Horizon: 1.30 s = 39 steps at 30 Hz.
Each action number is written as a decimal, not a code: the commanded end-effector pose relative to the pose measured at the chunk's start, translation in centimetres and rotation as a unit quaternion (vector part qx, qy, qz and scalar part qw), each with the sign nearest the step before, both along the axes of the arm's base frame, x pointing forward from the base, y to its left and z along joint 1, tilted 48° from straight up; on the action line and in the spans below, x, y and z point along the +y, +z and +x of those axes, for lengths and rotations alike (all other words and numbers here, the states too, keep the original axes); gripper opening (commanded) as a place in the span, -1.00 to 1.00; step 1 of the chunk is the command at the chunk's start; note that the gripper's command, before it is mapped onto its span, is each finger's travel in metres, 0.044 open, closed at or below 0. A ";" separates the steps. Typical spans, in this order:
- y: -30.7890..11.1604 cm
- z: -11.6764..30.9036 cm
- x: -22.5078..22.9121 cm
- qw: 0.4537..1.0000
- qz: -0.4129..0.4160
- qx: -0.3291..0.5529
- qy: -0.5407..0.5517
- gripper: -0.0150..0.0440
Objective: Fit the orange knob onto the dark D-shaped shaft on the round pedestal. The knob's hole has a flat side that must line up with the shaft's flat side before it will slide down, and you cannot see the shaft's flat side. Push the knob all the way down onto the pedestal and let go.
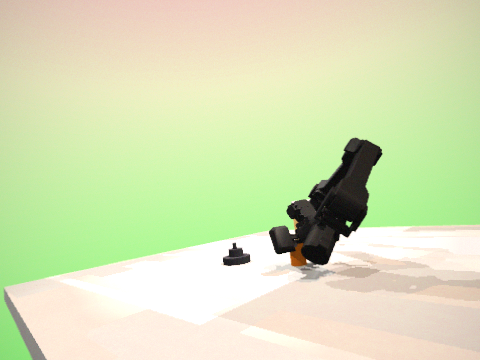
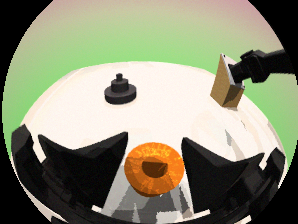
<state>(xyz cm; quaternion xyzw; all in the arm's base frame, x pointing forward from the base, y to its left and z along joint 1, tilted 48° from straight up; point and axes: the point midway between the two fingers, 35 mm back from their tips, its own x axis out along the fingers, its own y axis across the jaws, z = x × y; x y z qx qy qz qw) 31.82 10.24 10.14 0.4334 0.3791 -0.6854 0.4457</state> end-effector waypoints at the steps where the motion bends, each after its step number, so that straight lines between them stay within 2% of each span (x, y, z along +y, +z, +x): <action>1: 0.0 0.0 0.0 1.000 -0.001 0.000 0.000 0.39; 8: 0.0 0.0 0.0 1.000 -0.001 0.000 0.000 0.39; 15: 0.0 0.0 0.0 1.000 -0.001 0.000 0.000 1.00; 22: 0.2 0.0 -0.2 1.000 0.000 -0.002 0.001 1.00; 27: 4.6 -1.2 -5.2 0.999 0.007 -0.038 0.011 1.00; 32: 5.3 -1.5 -6.0 0.999 0.008 -0.043 0.013 1.00; 34: 4.9 -1.8 -6.0 0.999 0.041 -0.036 0.003 1.00; 39: 4.0 -2.4 -6.2 0.955 0.287 -0.046 -0.054 1.00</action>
